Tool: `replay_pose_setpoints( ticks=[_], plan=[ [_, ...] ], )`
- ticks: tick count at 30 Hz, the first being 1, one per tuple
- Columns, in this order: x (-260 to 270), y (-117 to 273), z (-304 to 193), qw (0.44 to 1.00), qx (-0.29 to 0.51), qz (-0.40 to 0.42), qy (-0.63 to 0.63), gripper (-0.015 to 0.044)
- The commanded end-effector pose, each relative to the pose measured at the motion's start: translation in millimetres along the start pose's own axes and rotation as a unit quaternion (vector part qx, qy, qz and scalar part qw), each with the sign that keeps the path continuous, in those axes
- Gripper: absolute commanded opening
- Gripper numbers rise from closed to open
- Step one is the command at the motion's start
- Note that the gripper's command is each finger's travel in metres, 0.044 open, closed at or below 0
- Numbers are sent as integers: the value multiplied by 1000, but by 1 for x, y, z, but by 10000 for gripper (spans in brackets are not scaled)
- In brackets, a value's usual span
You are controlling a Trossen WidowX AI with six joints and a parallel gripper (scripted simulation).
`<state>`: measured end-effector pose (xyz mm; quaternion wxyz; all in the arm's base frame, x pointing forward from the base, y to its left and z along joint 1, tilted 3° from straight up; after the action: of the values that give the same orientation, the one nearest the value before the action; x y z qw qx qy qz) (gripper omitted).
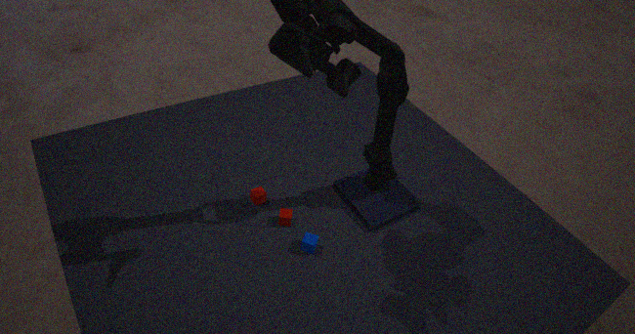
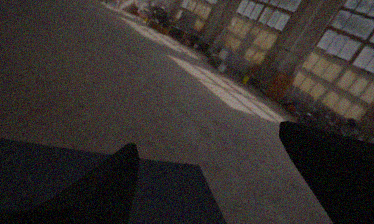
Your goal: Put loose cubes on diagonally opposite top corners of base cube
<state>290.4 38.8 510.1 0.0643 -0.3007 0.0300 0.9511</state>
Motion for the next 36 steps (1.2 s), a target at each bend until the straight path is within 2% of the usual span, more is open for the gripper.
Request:
replay_pose_setpoints(
  ticks=[1, 5, 6, 12, 18, 31, 33, 36],
  plan=[
    [0, 0, -2, 1000, 3, -1, -3, 374],
    [3, -6, -35, 995, 73, -19, -60, 269],
    [4, -7, -45, 992, 95, -24, -77, 265],
    [22, -13, -103, 958, 229, -34, -171, 265],
    [53, -14, -156, 897, 367, -20, -247, 265],
    [147, 3, -234, 689, 645, 79, -320, 265],
    [157, 6, -239, 664, 670, 93, -319, 265],
    [158, 7, -240, 661, 673, 95, -319, 265]
  ],
)
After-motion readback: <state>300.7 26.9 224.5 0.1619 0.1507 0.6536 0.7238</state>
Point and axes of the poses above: the point midway between the two fingers, 35 mm back from their tips, its own y axis back along the fingers, its own x axis across the jaws, z = x × y, the point moved 8 cm from there along y, back along the fingers, and after that the axes turned 1 degree about y, right-handed, at the moved point
